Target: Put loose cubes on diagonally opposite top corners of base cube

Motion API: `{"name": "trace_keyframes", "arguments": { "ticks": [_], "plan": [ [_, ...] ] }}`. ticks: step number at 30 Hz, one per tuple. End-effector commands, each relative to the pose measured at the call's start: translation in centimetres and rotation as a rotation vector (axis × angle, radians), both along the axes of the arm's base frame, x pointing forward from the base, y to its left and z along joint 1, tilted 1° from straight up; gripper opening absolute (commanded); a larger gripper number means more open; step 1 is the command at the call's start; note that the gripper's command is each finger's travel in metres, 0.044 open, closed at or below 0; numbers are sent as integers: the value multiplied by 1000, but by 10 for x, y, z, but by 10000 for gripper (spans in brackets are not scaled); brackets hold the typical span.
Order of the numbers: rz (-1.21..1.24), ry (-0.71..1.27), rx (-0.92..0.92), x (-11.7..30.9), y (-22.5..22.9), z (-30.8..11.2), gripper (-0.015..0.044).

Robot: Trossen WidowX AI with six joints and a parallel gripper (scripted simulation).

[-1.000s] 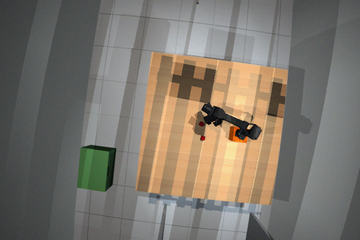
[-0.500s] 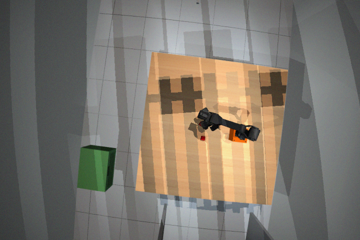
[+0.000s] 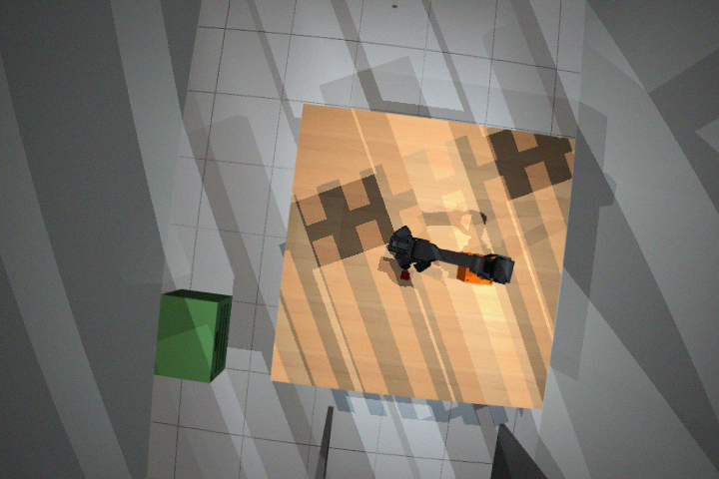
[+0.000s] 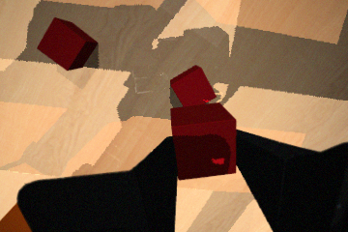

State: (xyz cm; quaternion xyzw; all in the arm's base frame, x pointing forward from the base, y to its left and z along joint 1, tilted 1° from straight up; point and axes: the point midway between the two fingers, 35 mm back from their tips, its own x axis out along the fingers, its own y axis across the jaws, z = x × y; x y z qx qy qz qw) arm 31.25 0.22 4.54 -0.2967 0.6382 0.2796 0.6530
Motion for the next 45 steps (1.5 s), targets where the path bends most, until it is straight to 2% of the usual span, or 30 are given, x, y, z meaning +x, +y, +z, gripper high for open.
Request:
{"name": "trace_keyframes", "arguments": {
  "ticks": [1,39,45],
  "plan": [
    [0,4,6,1,14,-5,105],
    [10,7,17,-18,135,-29,105],
    [10,7,18,-19,140,-30,105]
  ]
}}
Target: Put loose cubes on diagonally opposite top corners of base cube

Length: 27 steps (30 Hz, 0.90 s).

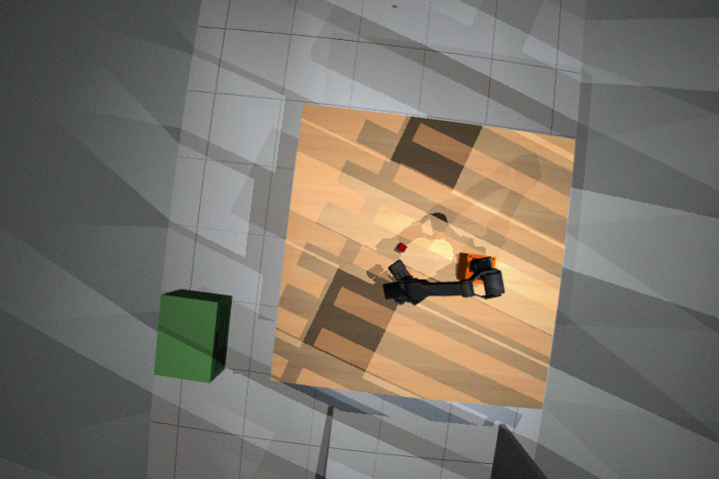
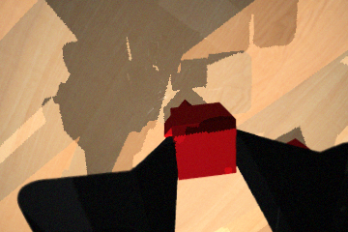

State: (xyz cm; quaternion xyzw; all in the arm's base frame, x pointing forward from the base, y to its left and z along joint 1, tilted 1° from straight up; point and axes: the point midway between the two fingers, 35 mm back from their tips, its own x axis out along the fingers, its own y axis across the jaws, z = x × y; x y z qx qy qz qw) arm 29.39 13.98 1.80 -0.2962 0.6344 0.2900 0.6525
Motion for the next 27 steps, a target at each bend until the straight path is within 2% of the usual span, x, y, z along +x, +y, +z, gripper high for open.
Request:
{"name": "trace_keyframes", "arguments": {
  "ticks": [1,27],
  "plan": [
    [-5,5,2,-1,2,-2,105],
    [-5,5,2,0,2,-29,105]
  ]
}}
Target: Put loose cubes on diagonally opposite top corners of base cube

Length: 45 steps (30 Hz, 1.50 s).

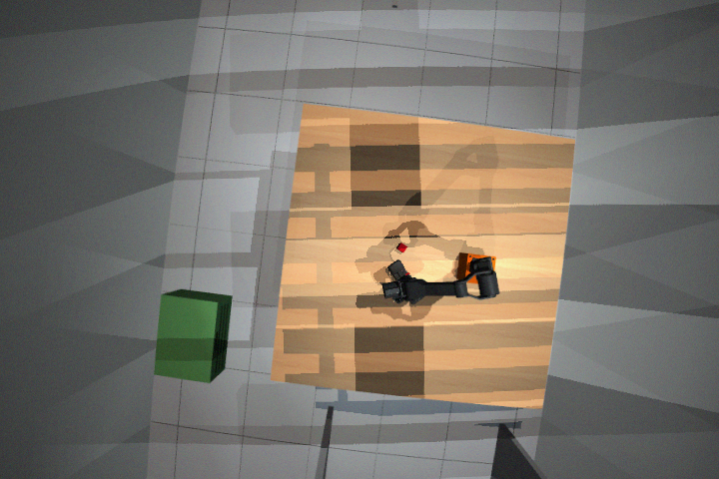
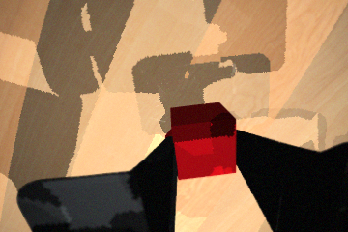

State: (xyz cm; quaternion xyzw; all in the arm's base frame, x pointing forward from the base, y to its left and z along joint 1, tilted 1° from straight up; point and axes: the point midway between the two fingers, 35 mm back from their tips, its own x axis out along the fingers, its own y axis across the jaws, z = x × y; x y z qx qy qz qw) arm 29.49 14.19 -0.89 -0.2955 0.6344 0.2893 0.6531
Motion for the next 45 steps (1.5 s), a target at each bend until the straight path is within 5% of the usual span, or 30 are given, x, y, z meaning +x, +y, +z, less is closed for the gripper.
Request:
{"name": "trace_keyframes", "arguments": {
  "ticks": [1,22,26,45],
  "plan": [
    [-3,6,2,-1,0,-2,105],
    [-3,6,1,-1,0,-4,105],
    [-3,6,1,-1,0,-4,205],
    [0,4,-2,-1,0,13,205]
  ]
}}
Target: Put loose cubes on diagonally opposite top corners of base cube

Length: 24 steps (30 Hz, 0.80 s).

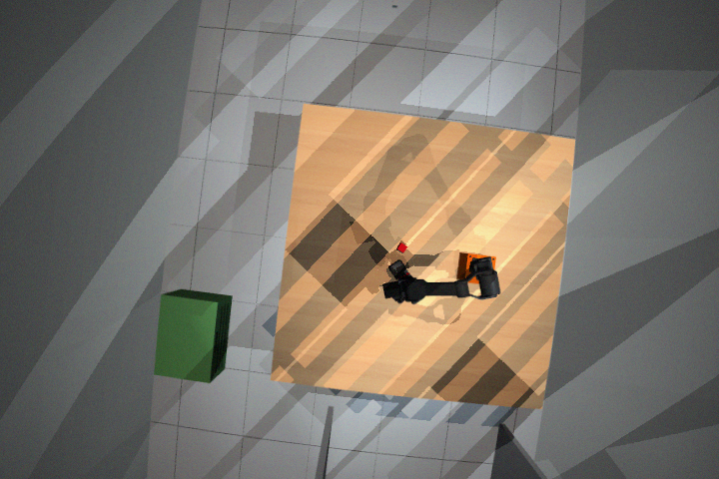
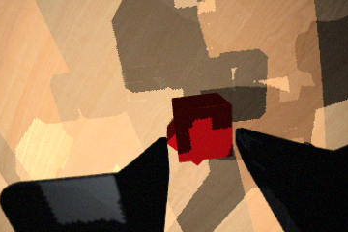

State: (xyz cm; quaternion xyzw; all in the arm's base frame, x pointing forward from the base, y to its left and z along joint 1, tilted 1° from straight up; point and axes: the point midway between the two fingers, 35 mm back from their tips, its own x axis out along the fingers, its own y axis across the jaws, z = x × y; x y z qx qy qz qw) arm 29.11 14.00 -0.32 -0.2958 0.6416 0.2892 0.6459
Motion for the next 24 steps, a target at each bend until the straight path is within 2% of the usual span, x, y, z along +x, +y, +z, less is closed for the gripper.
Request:
{"name": "trace_keyframes", "arguments": {
  "ticks": [1,24],
  "plan": [
    [0,-14,7,3,1,8,205],
    [0,-14,7,3,1,22,205]
  ]
}}
